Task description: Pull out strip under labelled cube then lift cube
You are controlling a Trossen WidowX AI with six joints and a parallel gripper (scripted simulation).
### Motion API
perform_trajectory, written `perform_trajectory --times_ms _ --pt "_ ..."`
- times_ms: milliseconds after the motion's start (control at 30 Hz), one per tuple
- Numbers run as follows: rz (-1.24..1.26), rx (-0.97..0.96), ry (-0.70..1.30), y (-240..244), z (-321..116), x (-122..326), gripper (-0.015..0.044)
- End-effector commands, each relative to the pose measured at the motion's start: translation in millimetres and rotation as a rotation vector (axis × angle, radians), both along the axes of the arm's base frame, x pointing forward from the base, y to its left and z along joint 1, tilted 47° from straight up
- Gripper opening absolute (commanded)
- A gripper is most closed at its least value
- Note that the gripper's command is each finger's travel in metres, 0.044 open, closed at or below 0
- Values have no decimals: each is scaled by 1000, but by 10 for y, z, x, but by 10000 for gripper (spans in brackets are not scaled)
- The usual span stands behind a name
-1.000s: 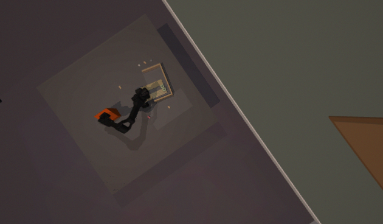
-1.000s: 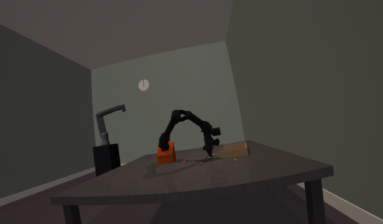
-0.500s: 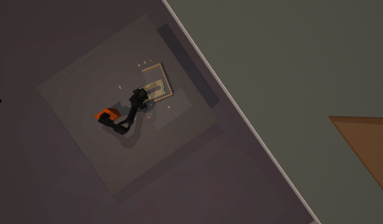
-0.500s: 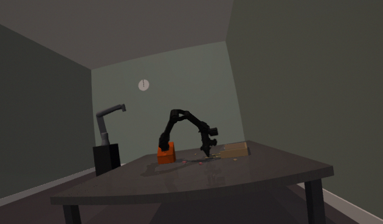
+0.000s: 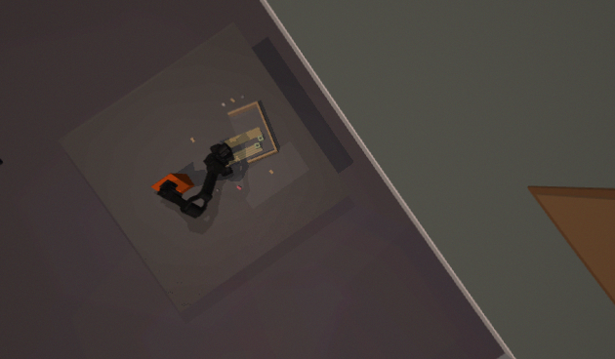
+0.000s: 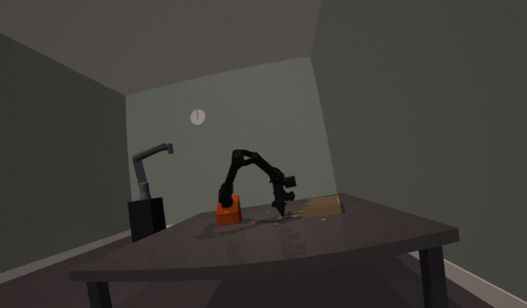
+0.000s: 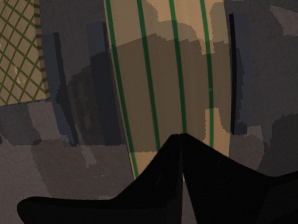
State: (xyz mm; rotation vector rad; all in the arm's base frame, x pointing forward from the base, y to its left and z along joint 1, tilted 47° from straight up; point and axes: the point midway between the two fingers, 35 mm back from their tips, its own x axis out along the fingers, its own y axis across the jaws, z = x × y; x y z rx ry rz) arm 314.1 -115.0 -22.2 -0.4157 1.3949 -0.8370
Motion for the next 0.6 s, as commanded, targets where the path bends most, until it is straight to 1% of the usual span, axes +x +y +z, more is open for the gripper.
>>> perform_trajectory --times_ms 0,567 --pt "-9 0 12 -2 -40 -113 0" --pt "-9 0 13 58 -93 -364 0"
